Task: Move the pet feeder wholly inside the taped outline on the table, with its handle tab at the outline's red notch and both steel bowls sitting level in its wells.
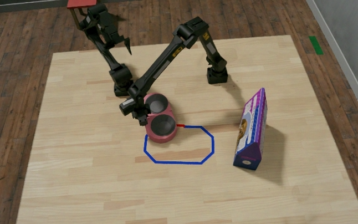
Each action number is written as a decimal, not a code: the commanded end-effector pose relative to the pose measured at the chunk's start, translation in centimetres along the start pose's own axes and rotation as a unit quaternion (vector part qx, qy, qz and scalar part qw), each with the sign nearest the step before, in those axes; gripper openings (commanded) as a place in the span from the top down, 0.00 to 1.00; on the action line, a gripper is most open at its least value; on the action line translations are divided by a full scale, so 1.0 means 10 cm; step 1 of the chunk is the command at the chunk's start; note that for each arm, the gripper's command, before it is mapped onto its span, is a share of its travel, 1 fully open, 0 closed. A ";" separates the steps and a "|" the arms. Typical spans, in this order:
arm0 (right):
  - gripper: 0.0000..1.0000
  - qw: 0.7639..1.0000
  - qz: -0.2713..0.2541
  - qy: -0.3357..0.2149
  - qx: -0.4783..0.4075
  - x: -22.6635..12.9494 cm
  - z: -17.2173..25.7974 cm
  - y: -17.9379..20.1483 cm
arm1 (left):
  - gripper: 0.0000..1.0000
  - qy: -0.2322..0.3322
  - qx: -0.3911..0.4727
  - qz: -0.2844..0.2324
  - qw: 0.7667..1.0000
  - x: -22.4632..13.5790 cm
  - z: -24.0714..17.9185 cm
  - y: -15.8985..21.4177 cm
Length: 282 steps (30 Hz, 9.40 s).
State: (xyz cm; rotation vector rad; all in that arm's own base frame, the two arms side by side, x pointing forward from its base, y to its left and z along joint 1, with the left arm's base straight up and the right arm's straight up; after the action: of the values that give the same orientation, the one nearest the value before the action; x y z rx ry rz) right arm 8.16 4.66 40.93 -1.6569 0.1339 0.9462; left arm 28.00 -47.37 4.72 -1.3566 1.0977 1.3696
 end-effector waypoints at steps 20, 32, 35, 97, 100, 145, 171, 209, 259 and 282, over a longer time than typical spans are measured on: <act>0.00 1.000 -0.004 -0.002 -0.012 -0.03 0.00 -0.05 | 0.90 0.020 0.054 -0.008 0.998 -0.12 -0.06 -0.13; 0.00 1.000 -0.004 -0.002 -0.012 -0.03 0.00 -0.05 | 0.90 0.021 0.184 -0.012 0.983 -0.17 0.17 -0.19; 0.00 1.000 -0.004 -0.002 -0.012 -0.03 0.00 -0.05 | 0.90 0.021 0.172 -0.012 0.985 -0.13 0.11 -0.22; 0.00 1.000 -0.004 -0.002 -0.012 -0.03 0.00 -0.05 | 0.90 0.016 0.424 -0.019 0.905 -0.11 0.53 -0.38; 0.00 1.000 -0.004 -0.002 -0.012 -0.03 0.00 -0.05 | 0.90 0.016 0.424 -0.019 0.905 -0.11 0.53 -0.38; 0.00 1.000 -0.004 -0.002 -0.012 -0.03 0.00 -0.05 | 0.90 0.005 0.648 -0.014 0.761 -0.05 1.13 -0.64; 0.00 1.000 -0.004 -0.002 -0.012 -0.03 0.00 -0.05 | 0.90 0.003 0.743 -0.015 0.669 -0.04 1.47 -0.90; 0.00 1.000 -0.004 -0.002 -0.012 -0.03 0.00 -0.05 | 0.90 -0.001 0.816 -0.020 0.577 -0.06 1.77 -1.24; 0.00 1.000 -0.004 -0.002 -0.012 -0.03 0.00 -0.05 | 0.00 0.125 0.464 -0.232 0.846 -0.63 1.88 -1.11; 0.00 1.000 -0.004 -0.002 -0.012 -0.03 0.00 -0.05 | 0.00 0.143 0.379 -0.296 0.865 -0.65 1.87 -1.13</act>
State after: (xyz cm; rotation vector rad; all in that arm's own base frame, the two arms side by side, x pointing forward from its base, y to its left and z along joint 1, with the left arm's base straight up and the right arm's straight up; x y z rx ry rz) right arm 8.16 4.66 40.93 -1.6570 0.1338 0.9463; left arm 34.32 -25.32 9.94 -1.1199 1.1309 0.2671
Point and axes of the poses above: on each arm, the point where the finger pads meet when closed, its own x axis out along the fingers, its own z axis across the jaws, y = z × x, the point moved 5 cm from there along -x, back along the fingers, and after that the axes turned 2 degrees about -x, right-handed, at the moved point
